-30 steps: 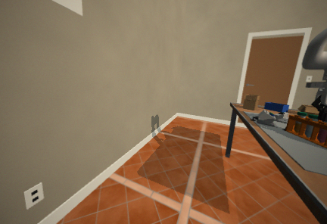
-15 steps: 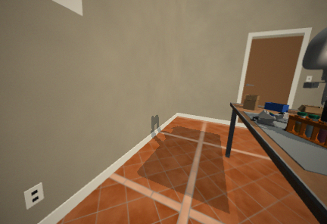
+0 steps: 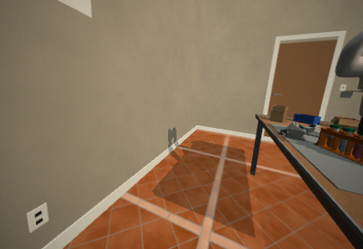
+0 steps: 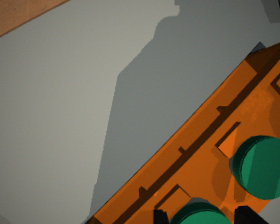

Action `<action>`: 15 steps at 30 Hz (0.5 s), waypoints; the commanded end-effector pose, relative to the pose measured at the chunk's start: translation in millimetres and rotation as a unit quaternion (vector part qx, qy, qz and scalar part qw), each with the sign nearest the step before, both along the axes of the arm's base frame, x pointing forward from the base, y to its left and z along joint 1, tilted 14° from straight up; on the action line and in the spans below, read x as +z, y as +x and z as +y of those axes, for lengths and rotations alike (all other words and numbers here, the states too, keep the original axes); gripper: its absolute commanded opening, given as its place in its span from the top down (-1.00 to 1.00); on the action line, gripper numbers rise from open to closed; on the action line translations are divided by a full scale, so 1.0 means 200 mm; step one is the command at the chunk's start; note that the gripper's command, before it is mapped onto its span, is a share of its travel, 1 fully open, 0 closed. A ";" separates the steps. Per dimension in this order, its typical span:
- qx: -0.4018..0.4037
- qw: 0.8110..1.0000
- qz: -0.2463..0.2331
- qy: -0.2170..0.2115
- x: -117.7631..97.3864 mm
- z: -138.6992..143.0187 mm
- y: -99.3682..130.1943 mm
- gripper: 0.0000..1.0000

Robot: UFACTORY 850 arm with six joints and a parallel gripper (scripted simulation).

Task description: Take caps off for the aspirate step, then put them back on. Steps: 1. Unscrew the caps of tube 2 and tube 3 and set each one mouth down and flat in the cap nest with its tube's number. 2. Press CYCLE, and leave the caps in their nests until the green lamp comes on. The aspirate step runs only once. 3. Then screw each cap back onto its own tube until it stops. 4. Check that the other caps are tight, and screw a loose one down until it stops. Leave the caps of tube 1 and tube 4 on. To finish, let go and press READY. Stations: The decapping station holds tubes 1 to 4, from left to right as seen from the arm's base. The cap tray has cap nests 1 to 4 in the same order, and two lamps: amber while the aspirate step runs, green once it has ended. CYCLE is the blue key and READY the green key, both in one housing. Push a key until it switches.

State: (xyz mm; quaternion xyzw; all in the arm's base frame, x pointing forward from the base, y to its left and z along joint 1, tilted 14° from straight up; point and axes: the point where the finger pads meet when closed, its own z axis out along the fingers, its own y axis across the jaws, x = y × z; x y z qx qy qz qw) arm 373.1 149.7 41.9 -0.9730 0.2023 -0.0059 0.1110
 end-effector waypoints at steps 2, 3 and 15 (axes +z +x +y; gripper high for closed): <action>-0.001 1.000 -0.023 0.004 0.00 0.00 0.01 0.08; -0.001 1.000 -0.023 0.004 0.00 0.00 0.01 0.08; -0.163 0.986 0.013 0.017 0.00 0.00 0.00 0.08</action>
